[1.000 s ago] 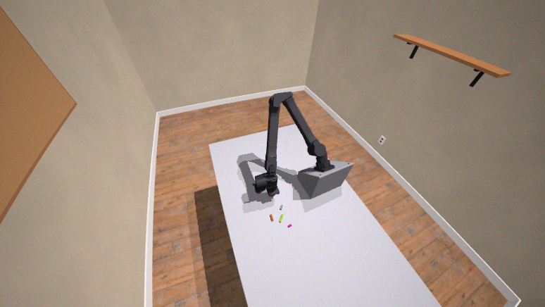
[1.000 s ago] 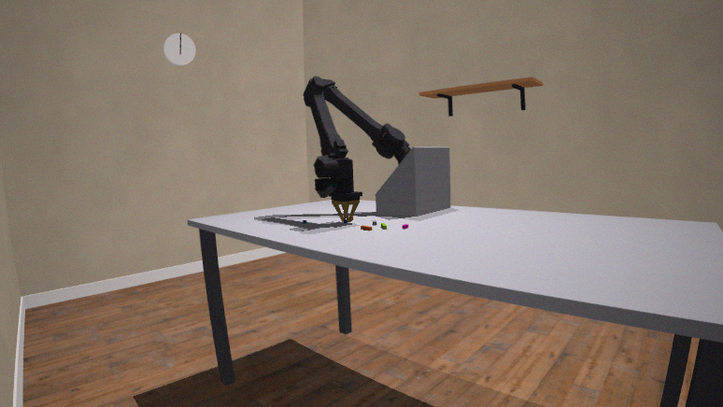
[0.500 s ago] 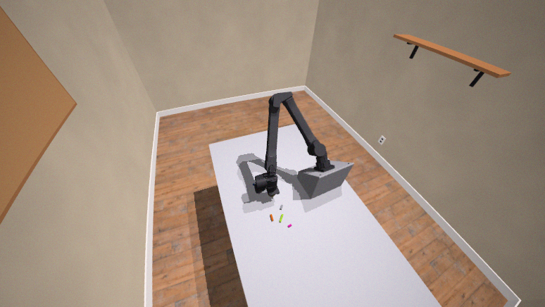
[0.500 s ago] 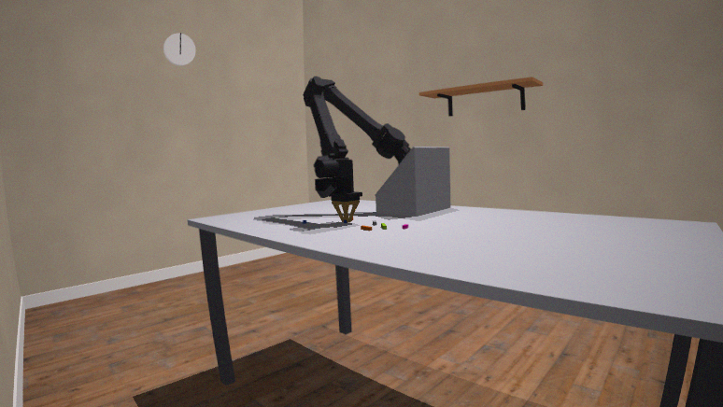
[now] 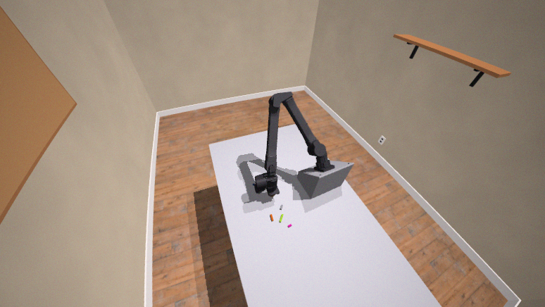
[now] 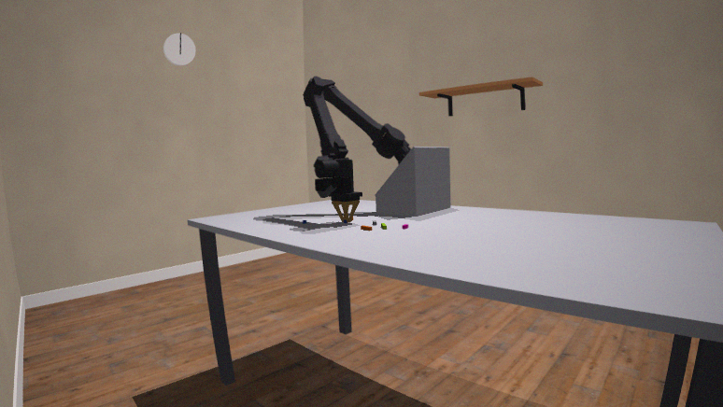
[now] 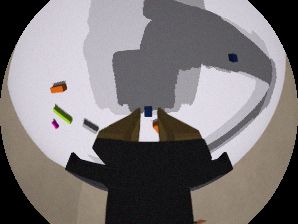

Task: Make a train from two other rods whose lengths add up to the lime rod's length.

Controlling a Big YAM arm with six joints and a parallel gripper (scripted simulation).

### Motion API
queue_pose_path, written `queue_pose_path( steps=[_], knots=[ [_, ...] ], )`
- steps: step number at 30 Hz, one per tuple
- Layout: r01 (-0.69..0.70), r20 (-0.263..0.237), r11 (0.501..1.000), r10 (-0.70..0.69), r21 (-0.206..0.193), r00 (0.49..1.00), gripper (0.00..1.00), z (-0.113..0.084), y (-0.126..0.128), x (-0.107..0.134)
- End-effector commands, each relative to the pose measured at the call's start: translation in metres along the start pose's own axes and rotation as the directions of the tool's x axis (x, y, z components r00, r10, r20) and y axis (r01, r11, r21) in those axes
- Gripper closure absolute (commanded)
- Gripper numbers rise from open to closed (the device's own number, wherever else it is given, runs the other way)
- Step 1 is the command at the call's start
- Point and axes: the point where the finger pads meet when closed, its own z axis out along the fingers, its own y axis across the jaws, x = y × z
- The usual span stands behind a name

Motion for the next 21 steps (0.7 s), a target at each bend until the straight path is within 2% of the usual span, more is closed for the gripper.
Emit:
queue_pose_path(
  steps=[1,10,11,21],
  knots=[
    [0.006,0.005,1.0,-0.006,-0.003,1.0,0.76,0.0014,-0.0003,-0.0021],
    [0.006,0.005,1.0,-0.006,-0.003,1.0,0.76,0.0014,-0.0003,-0.0021],
    [0.006,0.005,1.0,-0.006,-0.003,1.0,0.95,0.0014,-0.0003,-0.0021],
    [0.006,0.005,1.0,-0.006,-0.003,1.0,0.95,0.0014,-0.0003,-0.0021]
  ],
)
